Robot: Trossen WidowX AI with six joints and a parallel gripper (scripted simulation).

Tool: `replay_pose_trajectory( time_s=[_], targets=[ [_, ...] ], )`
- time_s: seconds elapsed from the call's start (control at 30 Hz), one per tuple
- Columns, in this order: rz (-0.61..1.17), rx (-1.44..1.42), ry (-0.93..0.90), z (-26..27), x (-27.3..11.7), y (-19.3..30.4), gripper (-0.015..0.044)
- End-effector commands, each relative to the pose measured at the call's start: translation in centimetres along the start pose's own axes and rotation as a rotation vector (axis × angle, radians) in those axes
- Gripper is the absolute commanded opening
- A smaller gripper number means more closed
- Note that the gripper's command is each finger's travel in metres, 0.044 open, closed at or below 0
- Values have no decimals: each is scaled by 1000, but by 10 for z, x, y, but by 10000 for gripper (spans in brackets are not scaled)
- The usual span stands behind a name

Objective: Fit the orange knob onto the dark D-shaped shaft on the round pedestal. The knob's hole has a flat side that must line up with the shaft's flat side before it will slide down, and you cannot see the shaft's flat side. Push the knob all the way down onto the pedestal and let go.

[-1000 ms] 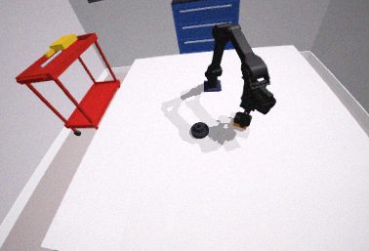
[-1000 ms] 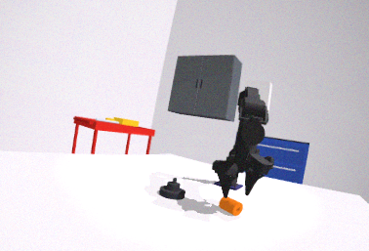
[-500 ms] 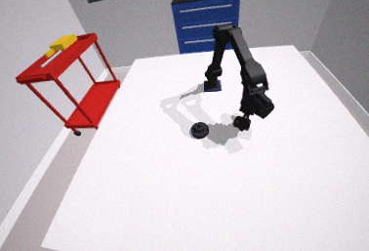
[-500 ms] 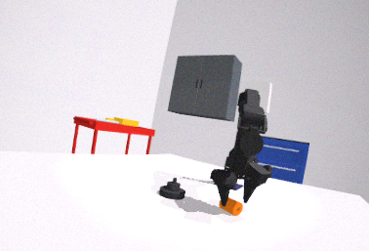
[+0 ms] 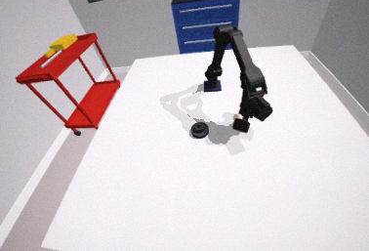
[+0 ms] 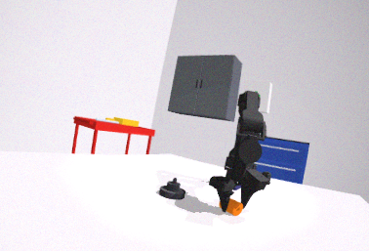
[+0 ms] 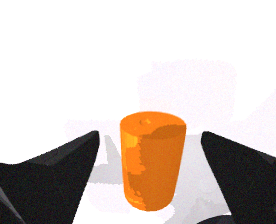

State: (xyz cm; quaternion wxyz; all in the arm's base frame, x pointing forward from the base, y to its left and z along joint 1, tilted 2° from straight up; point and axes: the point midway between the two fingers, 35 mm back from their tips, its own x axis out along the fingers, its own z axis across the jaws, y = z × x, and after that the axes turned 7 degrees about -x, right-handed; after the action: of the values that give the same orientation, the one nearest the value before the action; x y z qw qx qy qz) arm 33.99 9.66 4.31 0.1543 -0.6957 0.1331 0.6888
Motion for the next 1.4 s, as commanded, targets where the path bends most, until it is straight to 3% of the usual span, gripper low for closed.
replay_pose_trajectory(
  time_s=[0.0,0.07,0.33,0.63,0.87,1.37],
  targets=[
    [-3,0,-2,0,1,0,282],
    [-3,0,-2,0,1,0,240],
    [-3,0,-2,0,1,0,240],
    [-3,0,-2,0,1,0,180],
    [-31,0,2,0,0,1,179],
    [-290,1,35,2,-9,15,179]
  ],
)
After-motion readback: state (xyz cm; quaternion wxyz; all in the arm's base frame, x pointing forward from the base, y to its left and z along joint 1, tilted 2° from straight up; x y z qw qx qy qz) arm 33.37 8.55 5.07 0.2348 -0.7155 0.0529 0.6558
